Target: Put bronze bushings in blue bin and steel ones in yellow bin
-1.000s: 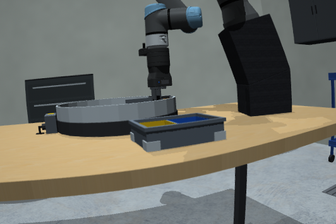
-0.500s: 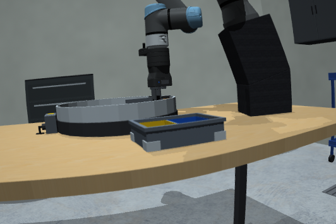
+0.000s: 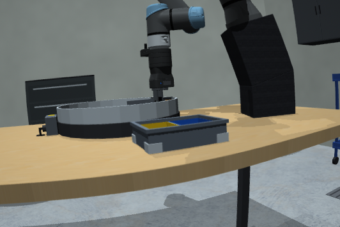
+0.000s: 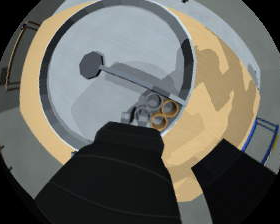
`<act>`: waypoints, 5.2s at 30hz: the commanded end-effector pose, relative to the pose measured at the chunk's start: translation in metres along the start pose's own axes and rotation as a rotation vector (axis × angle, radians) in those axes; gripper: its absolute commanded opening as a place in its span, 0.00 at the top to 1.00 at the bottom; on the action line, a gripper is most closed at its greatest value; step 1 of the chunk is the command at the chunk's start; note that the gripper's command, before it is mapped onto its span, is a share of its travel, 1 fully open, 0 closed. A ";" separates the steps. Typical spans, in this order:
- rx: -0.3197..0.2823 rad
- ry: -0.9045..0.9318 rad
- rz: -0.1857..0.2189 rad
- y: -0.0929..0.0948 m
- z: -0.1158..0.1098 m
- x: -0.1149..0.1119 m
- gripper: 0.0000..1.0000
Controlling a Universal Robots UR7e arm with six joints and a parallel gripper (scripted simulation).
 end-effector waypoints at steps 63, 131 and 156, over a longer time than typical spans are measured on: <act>0.001 0.000 0.000 -0.015 0.000 0.000 1.00; 0.001 0.000 0.000 -0.058 0.000 0.000 1.00; 0.001 0.027 0.001 -0.085 -0.052 -0.016 1.00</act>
Point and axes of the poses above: the point where the finger pads meet when closed, its own y axis out along the fingers, its own x axis across the jaws, z = x × y, the point moved 5 cm from there along -y, back along the fingers, and after that the axes turned 15 degrees about y, right-handed, at the moved point
